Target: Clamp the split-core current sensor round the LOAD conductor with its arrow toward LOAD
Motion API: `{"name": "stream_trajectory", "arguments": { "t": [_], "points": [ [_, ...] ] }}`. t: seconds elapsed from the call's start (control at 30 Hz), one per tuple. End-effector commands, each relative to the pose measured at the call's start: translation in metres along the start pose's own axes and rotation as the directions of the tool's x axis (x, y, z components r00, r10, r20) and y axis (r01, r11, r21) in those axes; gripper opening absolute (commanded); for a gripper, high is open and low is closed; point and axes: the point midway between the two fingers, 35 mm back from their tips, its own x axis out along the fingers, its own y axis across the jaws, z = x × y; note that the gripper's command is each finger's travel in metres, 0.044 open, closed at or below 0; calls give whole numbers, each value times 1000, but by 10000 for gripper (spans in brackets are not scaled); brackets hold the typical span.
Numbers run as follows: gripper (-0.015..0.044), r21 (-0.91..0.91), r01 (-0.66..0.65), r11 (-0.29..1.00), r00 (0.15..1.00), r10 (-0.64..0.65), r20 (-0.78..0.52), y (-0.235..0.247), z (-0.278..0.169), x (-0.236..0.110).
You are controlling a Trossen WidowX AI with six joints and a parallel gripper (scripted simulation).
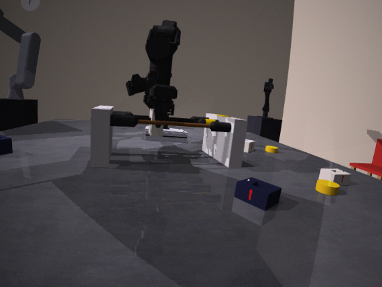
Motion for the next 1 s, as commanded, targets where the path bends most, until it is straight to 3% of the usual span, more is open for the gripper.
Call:
{"name": "stream_trajectory", "arguments": {
  "t": [0.0,0.6,0.8,0.97],
  "points": [
    [276,0,1,1000,1000,-1,0,0,0,0],
    [276,0,1,1000,1000,-1,0,0,0,0],
    [434,0,1,1000,1000,-1,0,0,0,0],
    [440,0,1,1000,1000,-1,0,0,0,0]
  ]
}}
